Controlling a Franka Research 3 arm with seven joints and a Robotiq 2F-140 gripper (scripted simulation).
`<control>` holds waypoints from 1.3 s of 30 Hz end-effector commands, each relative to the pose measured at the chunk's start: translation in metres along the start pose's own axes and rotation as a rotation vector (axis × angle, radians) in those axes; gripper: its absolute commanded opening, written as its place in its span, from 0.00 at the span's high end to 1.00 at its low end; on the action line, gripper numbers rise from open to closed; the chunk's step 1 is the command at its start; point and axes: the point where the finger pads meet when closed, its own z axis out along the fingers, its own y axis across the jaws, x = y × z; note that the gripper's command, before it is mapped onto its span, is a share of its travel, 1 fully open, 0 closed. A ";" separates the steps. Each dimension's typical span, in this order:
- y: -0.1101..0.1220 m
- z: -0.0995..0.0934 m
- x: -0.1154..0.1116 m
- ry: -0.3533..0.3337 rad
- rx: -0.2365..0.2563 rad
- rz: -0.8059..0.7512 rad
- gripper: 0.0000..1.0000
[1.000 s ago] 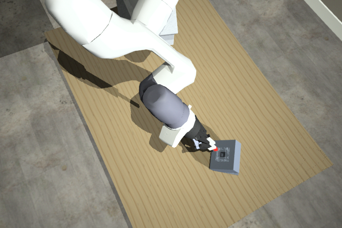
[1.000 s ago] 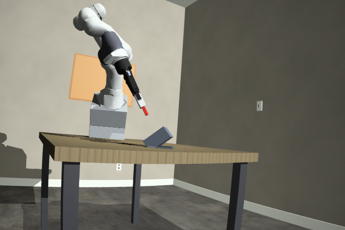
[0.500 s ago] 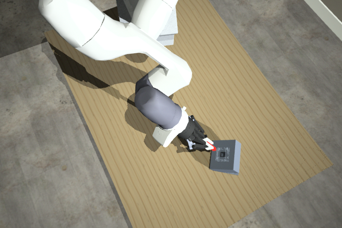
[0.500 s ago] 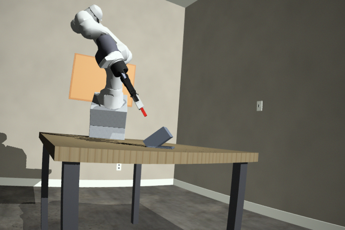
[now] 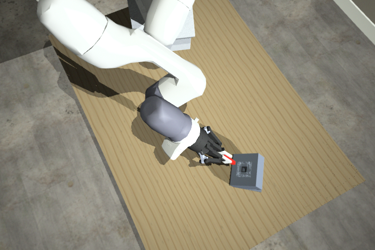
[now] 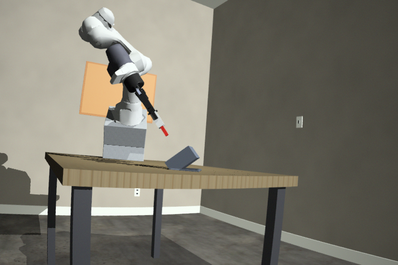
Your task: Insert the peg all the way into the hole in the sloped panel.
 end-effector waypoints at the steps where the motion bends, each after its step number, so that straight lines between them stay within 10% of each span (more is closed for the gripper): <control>1: 0.001 0.001 0.001 -0.019 0.004 0.044 1.00; 39: -0.001 0.047 0.005 -0.033 0.003 0.078 1.00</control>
